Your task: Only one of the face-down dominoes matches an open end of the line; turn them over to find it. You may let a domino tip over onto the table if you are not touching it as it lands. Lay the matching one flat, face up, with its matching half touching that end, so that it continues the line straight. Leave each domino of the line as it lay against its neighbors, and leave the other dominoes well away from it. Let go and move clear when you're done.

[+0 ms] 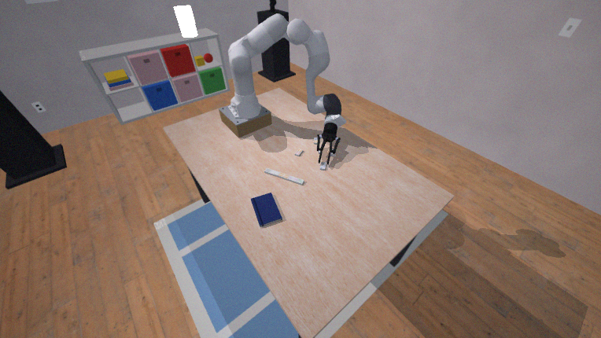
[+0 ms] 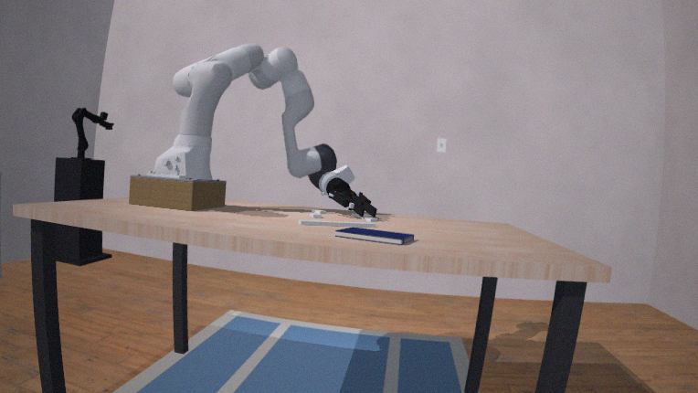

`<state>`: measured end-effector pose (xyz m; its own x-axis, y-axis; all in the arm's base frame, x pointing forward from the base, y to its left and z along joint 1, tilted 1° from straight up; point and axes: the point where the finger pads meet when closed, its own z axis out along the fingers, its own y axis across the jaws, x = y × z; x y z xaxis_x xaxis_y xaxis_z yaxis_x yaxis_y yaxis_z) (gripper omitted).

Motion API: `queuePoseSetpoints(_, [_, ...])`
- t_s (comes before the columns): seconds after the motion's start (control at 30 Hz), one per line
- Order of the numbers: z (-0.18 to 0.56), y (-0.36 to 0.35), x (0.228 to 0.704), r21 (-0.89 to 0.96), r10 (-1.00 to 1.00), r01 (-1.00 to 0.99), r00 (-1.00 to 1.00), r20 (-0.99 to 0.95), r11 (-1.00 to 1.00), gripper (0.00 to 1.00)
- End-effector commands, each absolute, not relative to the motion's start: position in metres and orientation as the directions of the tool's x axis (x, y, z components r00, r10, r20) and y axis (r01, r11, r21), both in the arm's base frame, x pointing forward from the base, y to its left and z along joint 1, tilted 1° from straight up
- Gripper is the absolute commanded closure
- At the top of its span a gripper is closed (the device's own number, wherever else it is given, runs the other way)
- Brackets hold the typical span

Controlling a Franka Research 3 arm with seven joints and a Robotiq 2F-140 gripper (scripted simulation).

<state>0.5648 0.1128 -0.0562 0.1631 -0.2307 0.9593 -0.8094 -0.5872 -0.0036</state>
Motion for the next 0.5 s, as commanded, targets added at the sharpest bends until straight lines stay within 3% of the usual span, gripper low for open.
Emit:
queuePoseSetpoints(0.0, [-0.053,0.118,0.560,-0.006,-0.234,-0.811,0.161,0.959,-0.585,0.67])
queuePoseSetpoints(0.47, [-0.030,0.144,0.541,-0.006,-0.234,-0.811,0.161,0.959,-0.585,0.67])
